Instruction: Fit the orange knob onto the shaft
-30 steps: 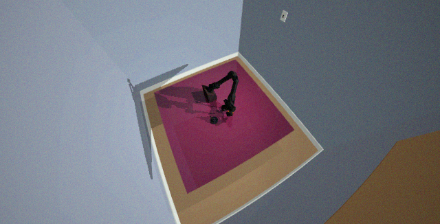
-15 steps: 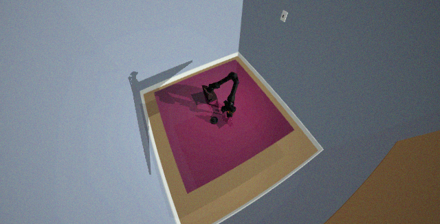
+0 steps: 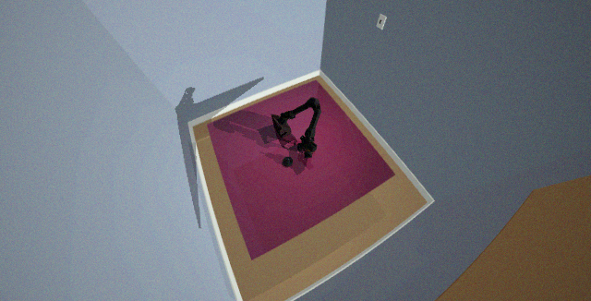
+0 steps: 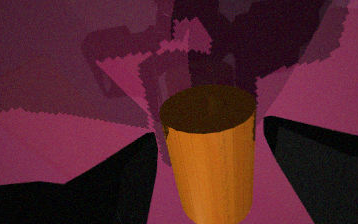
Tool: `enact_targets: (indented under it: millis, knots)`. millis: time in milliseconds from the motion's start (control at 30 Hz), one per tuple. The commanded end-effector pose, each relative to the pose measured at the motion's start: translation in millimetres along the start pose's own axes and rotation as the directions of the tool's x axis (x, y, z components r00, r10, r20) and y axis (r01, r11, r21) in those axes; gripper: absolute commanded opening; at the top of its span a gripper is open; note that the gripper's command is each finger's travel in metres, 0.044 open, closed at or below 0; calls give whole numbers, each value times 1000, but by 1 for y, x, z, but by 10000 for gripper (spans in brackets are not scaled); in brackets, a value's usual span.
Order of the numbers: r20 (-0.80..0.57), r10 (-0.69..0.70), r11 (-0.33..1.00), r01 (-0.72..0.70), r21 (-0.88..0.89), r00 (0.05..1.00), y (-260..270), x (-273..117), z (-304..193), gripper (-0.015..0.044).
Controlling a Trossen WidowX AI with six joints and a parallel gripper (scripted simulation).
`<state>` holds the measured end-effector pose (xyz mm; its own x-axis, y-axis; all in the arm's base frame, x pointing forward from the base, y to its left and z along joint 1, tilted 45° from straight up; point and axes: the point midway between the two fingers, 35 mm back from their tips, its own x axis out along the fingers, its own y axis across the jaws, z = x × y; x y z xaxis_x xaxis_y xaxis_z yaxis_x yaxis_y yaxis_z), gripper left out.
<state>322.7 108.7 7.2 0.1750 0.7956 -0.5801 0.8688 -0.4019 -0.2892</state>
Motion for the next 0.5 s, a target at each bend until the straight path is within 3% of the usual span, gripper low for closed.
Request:
enact_targets:
  millis: [0,167,467]
  knots:
    - [4,2,1000,-2,5,1000,0,0,1,240]
    - [4,2,1000,-2,5,1000,0,0,1,240]
    - [4,2,1000,-2,5,1000,0,0,1,180]
